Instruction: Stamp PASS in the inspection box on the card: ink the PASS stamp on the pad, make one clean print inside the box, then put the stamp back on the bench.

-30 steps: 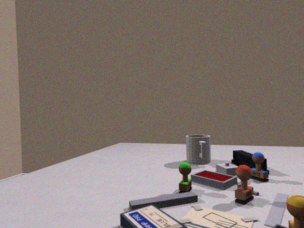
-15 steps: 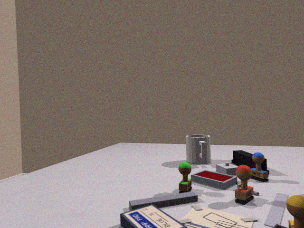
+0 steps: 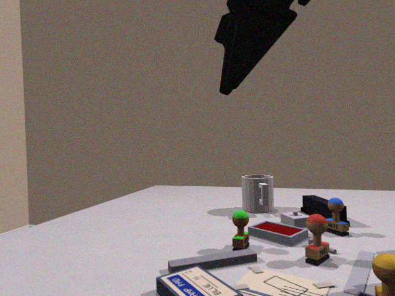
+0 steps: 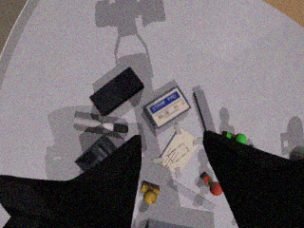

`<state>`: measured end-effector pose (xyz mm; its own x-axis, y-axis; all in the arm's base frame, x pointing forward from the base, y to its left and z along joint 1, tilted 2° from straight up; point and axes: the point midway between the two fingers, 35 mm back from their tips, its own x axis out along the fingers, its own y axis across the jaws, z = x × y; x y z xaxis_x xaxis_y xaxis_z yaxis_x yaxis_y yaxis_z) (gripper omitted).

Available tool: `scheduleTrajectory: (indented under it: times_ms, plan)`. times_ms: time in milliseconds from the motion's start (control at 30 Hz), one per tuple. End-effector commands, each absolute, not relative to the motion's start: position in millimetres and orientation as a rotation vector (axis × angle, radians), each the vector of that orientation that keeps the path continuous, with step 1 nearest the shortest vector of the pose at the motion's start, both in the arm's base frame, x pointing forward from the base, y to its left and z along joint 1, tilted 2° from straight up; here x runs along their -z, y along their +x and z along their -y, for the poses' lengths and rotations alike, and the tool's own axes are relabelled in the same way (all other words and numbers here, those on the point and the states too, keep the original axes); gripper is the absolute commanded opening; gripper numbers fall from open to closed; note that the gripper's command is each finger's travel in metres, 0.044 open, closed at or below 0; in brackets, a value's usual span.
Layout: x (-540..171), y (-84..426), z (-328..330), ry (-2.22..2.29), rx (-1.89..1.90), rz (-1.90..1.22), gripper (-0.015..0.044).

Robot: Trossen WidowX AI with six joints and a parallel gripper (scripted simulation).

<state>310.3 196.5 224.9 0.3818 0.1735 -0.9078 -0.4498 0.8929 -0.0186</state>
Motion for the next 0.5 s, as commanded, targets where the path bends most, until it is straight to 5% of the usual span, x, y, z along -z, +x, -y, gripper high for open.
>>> scheduleTrajectory:
  times_ms: [0,467]
  plan:
    - [-181,342,-151,-0.245,-0.300,-1.243,0.0218]
    - [-86,374,-28,-0.057,-0.098,-1.509,0.0218]
